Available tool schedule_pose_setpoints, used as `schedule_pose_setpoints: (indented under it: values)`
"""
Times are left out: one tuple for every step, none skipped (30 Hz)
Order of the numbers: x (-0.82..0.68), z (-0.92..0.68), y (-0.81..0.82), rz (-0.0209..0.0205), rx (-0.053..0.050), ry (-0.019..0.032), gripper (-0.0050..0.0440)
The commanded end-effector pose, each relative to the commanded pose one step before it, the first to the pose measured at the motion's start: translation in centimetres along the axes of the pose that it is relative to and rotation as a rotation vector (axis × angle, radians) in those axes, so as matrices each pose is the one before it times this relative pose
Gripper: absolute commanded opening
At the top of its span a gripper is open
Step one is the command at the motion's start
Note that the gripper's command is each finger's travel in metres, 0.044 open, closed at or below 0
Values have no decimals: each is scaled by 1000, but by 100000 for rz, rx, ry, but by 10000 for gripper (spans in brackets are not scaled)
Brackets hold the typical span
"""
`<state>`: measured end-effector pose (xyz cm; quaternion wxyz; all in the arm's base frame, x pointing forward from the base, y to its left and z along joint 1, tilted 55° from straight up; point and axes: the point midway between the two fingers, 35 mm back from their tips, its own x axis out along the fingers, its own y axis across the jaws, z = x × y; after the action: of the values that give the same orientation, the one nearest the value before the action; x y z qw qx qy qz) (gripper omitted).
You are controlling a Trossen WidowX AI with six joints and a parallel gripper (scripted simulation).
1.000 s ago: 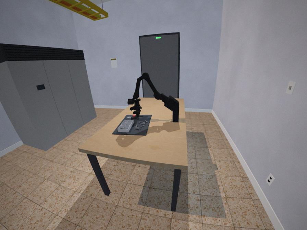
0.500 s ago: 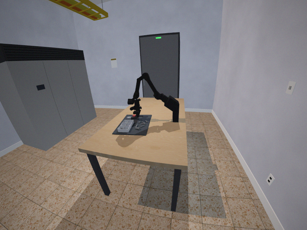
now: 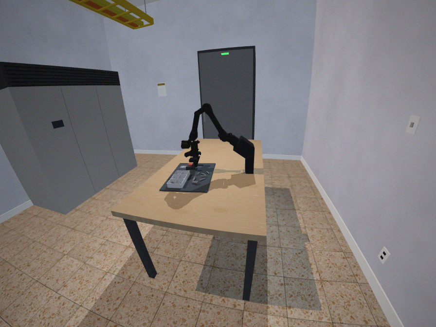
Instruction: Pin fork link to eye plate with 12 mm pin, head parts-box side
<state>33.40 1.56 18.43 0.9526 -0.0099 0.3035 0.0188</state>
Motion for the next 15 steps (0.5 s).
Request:
schedule_pose_setpoints:
  values:
    - [-430, 806, 57, -261, 124, -2234, -50]
    - [46, -114, -12, -15, -16, 313, -50]
    - [3, 2, 12, -13, 12, 25, -50]
    - [-4, 16, 16, 12, 1, -16, -50]
    - [-21, 37, 16, 33, -7, -110, -50]
    - [-29, 43, 10, 19, -5, -146, -50]
    - [-19, 33, 2, -7, 1, -107, -50]
    - [-2, 15, -3, -22, 5, -29, -50]
    - [6, -2, -4, -19, 5, 28, -50]
    - [11, -27, -2, -5, 1, 78, -50]
    - [13, -37, 0, 5, -3, 95, -50]
    - [8, -25, 2, 12, -5, 63, -50]
    - [2, -6, 2, 10, -4, 17, -50]
    - [0, 0, 1, 5, -2, 0, -50]
    - [-1, 2, 0, 0, 0, -9, -50]
